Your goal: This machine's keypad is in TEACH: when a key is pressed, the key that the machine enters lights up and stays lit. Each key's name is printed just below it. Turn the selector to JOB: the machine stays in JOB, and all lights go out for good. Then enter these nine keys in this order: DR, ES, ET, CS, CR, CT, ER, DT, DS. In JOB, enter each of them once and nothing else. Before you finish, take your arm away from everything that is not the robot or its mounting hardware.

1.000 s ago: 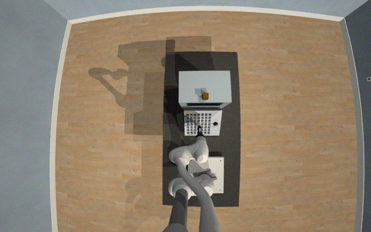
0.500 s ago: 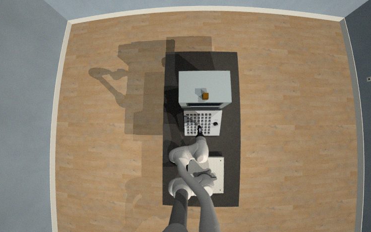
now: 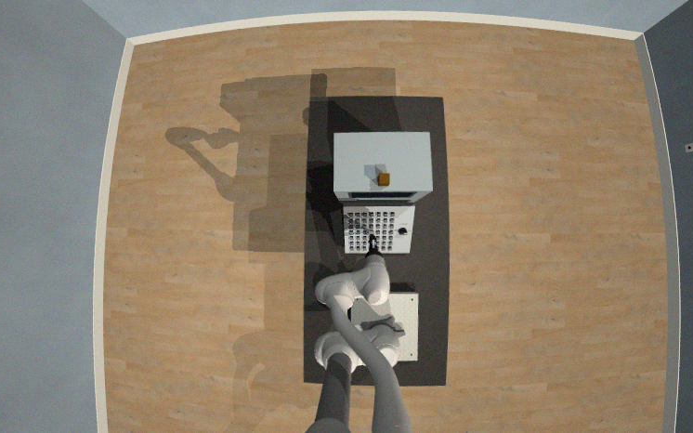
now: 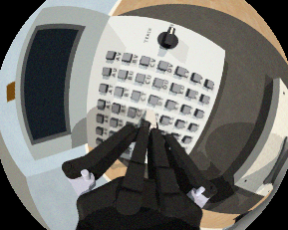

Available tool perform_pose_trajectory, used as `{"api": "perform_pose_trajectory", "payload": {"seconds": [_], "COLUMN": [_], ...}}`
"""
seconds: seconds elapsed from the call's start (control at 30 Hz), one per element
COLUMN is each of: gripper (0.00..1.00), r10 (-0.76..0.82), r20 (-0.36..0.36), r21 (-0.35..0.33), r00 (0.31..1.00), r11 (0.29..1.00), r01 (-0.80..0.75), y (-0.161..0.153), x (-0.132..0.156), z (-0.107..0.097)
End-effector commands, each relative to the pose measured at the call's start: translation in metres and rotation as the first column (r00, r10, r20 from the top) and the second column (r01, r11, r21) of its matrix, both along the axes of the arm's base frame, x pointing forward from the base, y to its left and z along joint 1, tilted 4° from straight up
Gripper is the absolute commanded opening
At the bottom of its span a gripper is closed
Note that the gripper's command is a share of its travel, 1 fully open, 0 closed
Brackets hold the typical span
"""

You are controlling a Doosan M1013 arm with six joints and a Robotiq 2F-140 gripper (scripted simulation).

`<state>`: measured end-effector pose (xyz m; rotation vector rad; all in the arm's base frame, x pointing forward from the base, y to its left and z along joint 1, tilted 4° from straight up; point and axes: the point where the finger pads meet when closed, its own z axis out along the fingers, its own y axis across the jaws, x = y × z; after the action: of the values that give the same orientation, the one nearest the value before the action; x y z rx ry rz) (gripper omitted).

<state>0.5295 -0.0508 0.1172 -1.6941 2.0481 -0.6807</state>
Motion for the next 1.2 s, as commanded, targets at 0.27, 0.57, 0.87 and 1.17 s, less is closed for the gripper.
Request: {"api": "perform_pose_trajectory", "payload": {"seconds": [0.27, 0.57, 0.87, 1.17], "gripper": [0.00, 0.00, 0.00, 0.00], "r10": [0.000, 0.000, 0.000, 0.000], "r20": [0.000, 0.000, 0.000, 0.000], "r21": [0.000, 0.000, 0.000, 0.000], "r00": [1.000, 1.000, 1.000, 1.000], "r11": [1.000, 1.000, 1.000, 1.000], "r01": [0.000, 0.000, 0.000, 0.000], "y": [0.002, 0.003, 0.004, -0.015], "x": [-0.009, -0.016, -0.019, -0.015], "z": [0.013, 0.022, 0.026, 0.032]}}
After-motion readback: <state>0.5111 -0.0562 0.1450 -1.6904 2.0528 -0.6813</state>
